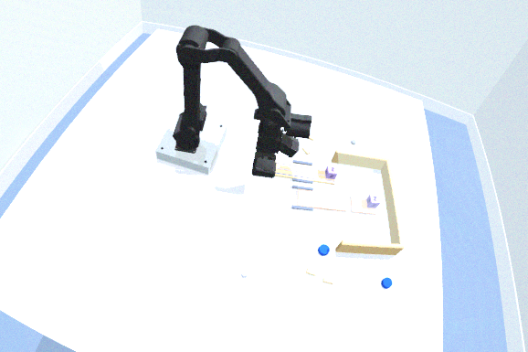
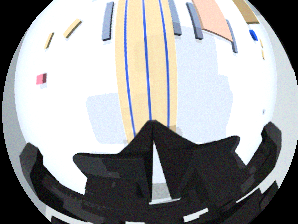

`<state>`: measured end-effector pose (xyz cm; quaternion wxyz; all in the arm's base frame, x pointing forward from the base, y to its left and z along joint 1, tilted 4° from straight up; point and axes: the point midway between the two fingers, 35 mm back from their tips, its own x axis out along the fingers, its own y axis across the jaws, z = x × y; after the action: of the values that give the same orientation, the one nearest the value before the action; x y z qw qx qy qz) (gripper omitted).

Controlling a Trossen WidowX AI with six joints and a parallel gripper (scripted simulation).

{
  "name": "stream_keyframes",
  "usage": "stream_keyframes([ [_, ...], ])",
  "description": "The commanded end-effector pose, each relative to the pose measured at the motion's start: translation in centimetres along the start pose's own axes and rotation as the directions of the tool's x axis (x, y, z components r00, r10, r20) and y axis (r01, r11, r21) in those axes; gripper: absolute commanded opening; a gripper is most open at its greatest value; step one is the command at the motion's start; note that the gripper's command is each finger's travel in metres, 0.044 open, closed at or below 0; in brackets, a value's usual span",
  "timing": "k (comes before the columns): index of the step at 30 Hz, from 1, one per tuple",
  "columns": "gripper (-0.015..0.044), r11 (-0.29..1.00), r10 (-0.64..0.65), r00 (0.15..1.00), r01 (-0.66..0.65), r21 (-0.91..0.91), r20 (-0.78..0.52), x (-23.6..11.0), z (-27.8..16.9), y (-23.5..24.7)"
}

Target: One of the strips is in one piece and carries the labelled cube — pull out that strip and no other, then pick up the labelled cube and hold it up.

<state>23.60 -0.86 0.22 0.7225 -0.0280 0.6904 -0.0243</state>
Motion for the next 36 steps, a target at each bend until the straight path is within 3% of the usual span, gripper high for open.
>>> stream_keyframes([
  [1, 0.0, 1.0, 0.003, 1.0, -0.003, -0.004, -0.029, 0.5, -1.4, 0.1],
  [36, 0.0, 1.0, 0.003, 0.999, -0.003, -0.005, -0.032, 0.4, -4.6, 0.0],
])
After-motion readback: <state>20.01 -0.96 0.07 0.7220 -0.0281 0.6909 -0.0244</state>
